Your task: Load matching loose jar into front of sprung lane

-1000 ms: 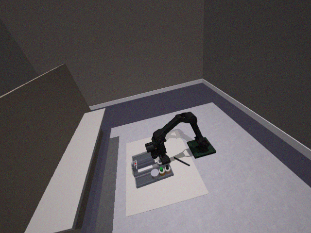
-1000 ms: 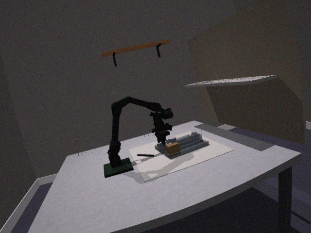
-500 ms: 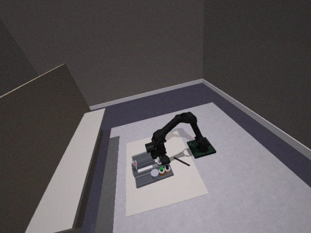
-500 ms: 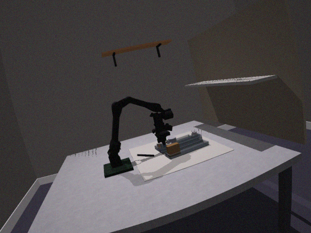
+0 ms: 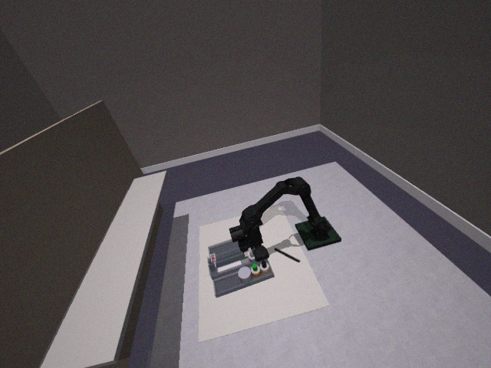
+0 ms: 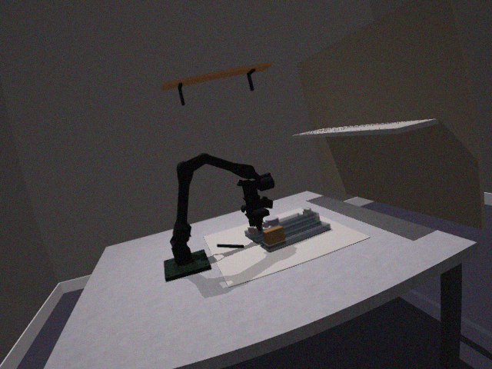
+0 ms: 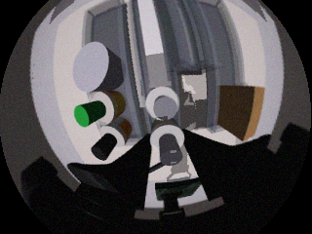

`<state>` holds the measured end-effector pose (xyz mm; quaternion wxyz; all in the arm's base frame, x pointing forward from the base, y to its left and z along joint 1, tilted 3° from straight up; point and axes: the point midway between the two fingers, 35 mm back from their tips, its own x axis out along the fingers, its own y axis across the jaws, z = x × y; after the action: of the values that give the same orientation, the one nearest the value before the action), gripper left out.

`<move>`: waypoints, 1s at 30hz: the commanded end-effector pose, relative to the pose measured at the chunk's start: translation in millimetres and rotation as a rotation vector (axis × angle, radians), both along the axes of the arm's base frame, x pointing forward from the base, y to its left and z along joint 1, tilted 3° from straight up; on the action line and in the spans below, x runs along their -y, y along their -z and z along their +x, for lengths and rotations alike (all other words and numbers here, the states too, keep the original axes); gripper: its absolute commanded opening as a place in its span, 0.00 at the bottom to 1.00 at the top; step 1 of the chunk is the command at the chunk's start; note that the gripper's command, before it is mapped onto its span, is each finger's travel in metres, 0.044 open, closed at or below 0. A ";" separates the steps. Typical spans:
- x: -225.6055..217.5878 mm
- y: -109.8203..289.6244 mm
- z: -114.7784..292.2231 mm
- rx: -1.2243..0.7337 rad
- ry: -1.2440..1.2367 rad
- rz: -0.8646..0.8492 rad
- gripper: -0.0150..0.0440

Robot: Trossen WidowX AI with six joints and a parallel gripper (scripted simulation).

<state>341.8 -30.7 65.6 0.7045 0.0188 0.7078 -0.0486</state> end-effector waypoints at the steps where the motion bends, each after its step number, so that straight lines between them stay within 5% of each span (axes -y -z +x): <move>1: 0.5 1.3 4.1 0.018 -0.003 -0.002 0.25; 30: 0.8 11.0 2.6 0.018 -0.003 -0.002 0.25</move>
<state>340.7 -31.0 55.7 0.7050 0.0192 0.7073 -0.0490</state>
